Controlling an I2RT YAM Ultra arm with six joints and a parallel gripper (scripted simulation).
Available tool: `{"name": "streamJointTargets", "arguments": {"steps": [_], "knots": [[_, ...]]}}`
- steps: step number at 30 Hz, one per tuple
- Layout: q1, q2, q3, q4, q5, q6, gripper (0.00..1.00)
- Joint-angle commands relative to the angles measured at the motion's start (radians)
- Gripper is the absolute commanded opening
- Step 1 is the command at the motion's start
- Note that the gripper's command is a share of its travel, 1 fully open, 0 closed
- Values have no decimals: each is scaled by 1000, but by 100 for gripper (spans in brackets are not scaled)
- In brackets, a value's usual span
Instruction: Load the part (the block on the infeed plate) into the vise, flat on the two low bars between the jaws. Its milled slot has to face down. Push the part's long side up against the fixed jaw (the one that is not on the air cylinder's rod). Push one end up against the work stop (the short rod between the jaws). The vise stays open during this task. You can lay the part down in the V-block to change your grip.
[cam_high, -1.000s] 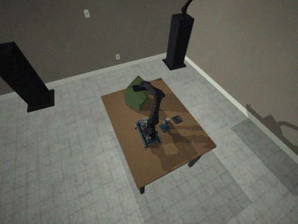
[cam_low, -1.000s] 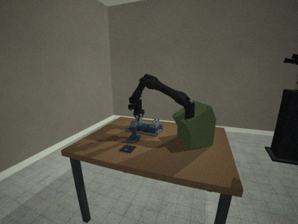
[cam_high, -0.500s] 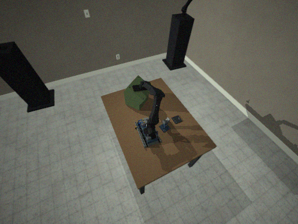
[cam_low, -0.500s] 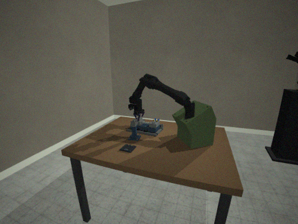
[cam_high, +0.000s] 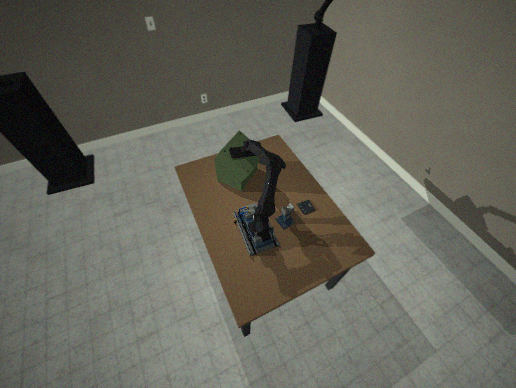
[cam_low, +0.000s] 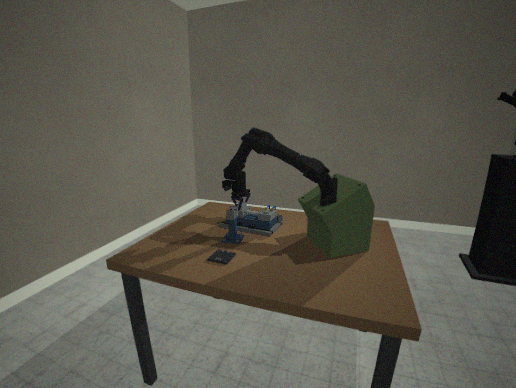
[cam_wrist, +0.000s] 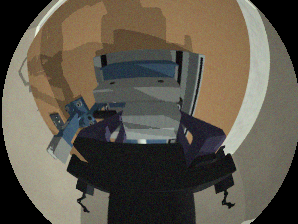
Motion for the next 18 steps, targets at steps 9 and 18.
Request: {"name": "streamJointTargets", "arguments": {"steps": [9,18], "knots": [[-18,-14,-11,20,4,6,0],[-18,-23,-12,20,4,6,0]]}}
